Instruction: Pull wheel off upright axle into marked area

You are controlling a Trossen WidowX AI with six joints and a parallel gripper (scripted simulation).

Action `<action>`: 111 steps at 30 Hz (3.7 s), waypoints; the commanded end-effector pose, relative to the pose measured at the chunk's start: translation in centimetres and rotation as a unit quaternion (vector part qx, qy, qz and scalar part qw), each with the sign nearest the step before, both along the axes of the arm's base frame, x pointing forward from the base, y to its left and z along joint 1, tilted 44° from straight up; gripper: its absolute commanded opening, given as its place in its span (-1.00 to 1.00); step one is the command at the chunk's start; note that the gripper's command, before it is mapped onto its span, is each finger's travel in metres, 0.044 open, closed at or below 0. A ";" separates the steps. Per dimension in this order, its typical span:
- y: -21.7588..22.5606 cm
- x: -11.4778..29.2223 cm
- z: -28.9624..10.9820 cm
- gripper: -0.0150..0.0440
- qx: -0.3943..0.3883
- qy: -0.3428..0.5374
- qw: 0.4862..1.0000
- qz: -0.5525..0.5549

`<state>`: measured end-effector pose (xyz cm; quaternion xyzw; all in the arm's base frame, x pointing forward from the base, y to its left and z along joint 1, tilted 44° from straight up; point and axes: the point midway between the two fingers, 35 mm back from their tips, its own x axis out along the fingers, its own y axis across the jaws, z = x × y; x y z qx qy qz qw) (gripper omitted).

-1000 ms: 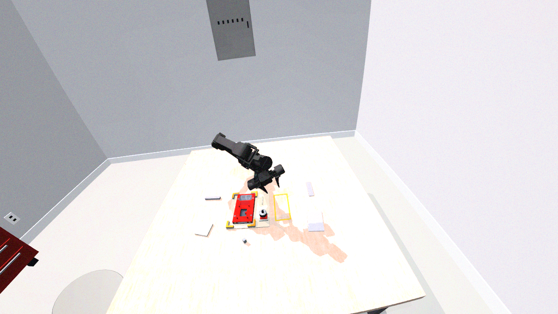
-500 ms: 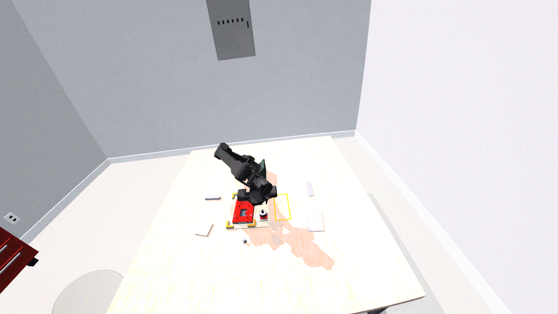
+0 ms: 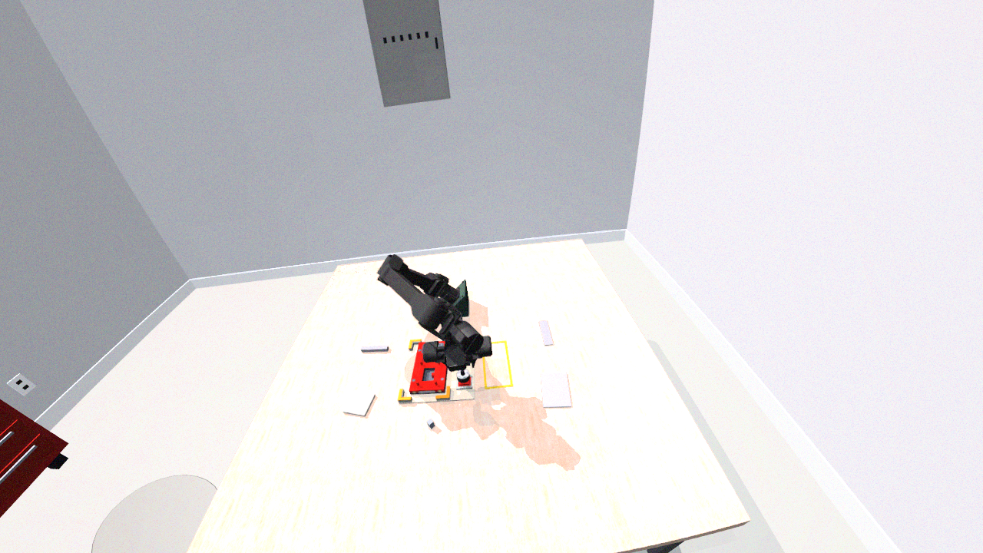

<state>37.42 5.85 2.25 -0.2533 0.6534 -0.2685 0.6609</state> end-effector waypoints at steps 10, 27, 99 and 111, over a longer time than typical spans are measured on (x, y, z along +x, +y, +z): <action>-3.1 -0.3 -3.0 0.53 -0.004 0.001 1.000 0.001; -2.9 -0.4 -2.9 -0.30 -0.003 0.004 1.000 -0.002; -1.3 -0.3 -1.2 -0.49 -0.003 0.002 1.000 0.000; -1.0 -0.3 -0.9 -0.49 -0.003 0.002 1.000 0.000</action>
